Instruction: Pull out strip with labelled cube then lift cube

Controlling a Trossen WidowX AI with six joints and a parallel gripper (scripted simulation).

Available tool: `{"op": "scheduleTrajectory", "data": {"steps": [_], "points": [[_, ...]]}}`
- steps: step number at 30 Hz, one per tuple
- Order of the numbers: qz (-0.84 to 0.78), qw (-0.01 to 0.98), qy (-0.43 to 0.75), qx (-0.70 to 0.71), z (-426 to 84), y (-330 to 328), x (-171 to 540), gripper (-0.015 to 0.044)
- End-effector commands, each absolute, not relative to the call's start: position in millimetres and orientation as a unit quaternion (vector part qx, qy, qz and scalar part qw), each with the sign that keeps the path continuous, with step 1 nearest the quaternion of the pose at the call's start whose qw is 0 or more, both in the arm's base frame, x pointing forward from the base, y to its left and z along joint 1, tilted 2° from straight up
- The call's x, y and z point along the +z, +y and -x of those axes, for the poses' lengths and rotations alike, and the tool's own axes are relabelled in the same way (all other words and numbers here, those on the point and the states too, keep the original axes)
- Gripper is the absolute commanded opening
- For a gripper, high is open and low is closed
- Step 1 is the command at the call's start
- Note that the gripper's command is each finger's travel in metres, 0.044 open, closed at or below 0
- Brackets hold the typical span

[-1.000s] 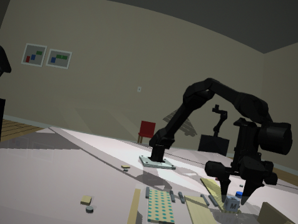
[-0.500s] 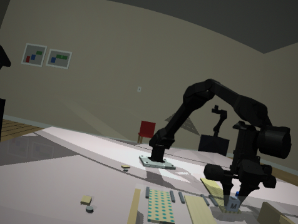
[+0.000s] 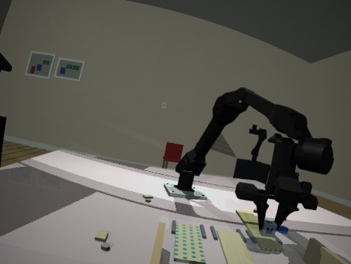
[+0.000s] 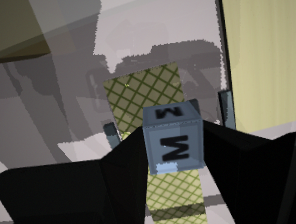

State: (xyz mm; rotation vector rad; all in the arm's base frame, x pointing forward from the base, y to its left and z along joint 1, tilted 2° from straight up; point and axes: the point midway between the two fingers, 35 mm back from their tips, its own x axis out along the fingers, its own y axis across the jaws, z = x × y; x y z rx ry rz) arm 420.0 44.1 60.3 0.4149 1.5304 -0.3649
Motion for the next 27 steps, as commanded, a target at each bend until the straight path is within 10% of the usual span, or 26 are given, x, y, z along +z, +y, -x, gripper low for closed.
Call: {"op": "scheduleTrajectory", "data": {"steps": [1,27], "points": [[-0.183,0.687,0.684,-0.162,-406,42,70,0.0000],[-0.181,0.685,0.687,-0.163,-324,33,82,0.0000]]}}
